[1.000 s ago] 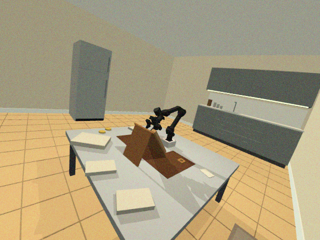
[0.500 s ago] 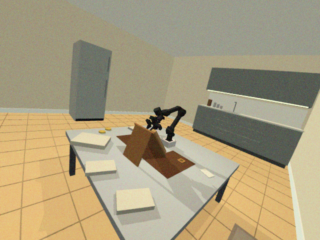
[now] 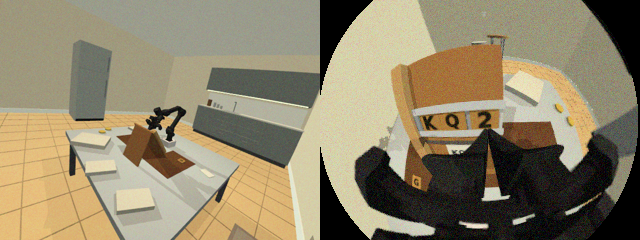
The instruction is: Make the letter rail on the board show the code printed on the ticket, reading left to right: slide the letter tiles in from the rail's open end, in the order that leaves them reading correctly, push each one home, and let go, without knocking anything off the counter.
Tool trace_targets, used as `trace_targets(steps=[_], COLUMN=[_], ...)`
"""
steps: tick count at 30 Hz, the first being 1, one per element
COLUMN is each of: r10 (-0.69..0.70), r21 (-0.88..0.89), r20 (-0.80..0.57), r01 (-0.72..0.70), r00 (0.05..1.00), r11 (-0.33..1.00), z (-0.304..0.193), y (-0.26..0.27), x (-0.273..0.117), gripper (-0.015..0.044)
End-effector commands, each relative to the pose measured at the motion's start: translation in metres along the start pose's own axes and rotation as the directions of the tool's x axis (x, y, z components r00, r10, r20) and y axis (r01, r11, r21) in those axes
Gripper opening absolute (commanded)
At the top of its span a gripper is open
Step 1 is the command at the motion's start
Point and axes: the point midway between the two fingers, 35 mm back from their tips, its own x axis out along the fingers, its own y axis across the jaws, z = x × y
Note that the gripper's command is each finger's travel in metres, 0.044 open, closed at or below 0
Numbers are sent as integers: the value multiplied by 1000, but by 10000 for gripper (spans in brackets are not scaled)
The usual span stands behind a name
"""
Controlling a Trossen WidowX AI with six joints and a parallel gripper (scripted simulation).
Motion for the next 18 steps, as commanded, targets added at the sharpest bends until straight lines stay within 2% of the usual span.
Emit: trace_targets(steps=[1, 9, 18], r10=[-2, -14, -4], r21=[0, -7, -6], r20=[-26, -334, -627], r01=[2, 12, 1], r00=[1000, 943, 779], r11=[1000, 1000, 1000], z=[2, 17, 24], y=[-1, -18, -34], x=[1, 13, 19], gripper=[0, 0, 0])
